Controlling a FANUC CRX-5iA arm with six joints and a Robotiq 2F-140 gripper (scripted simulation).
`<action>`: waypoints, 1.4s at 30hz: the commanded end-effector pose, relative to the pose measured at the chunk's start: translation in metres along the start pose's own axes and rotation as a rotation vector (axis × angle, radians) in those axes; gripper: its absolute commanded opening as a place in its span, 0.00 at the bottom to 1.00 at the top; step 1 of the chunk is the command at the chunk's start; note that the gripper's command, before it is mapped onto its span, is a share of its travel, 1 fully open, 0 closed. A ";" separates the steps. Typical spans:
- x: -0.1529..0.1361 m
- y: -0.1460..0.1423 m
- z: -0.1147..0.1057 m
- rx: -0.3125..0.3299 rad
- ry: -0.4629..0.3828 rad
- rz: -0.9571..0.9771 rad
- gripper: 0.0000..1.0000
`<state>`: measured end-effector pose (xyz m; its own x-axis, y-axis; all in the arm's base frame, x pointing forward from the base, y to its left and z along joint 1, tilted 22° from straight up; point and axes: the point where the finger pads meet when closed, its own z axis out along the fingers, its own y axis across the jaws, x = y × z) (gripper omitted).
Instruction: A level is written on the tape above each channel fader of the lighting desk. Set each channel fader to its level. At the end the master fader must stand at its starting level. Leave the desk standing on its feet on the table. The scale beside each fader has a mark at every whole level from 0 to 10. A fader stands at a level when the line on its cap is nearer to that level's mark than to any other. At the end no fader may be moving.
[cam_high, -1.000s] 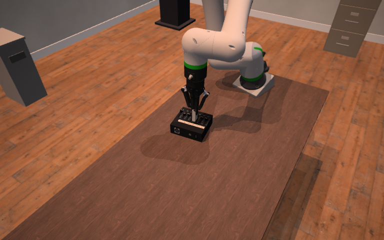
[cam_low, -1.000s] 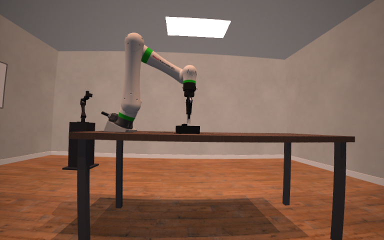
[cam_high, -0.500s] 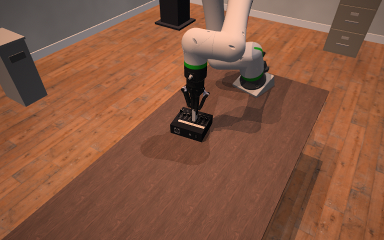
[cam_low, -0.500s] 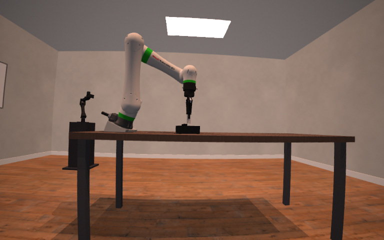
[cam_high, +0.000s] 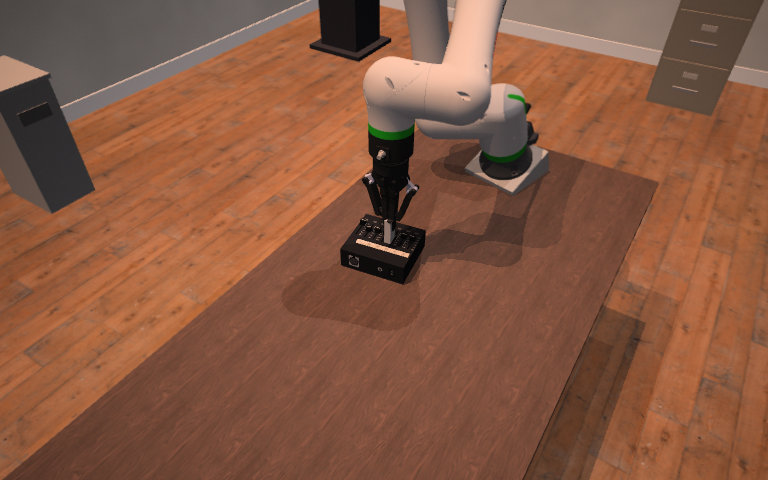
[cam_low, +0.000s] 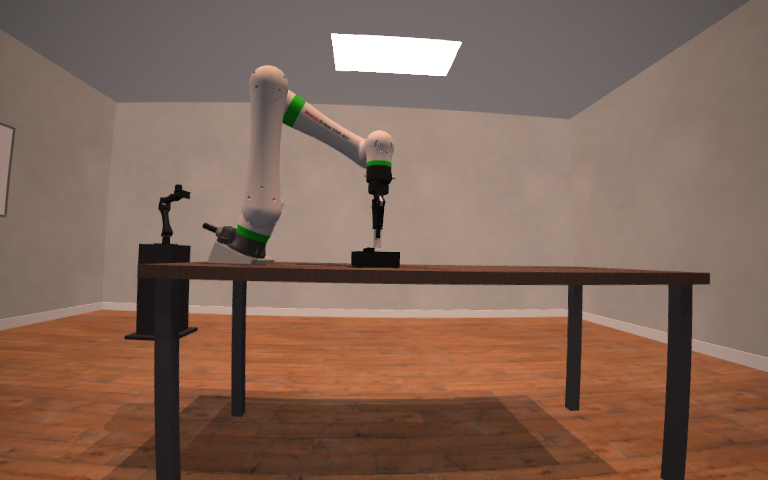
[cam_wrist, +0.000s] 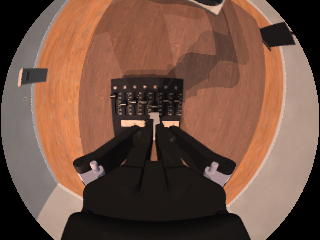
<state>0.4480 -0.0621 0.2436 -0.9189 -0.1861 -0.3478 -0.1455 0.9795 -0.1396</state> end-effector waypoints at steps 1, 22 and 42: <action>0.000 0.000 0.002 0.000 0.000 0.000 0.00; 0.000 0.000 0.010 0.000 0.000 0.000 0.00; 0.001 0.000 0.010 0.000 0.000 0.000 0.00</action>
<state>0.4508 -0.0630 0.2339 -0.9189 -0.1861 -0.3479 -0.1455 0.9795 -0.1395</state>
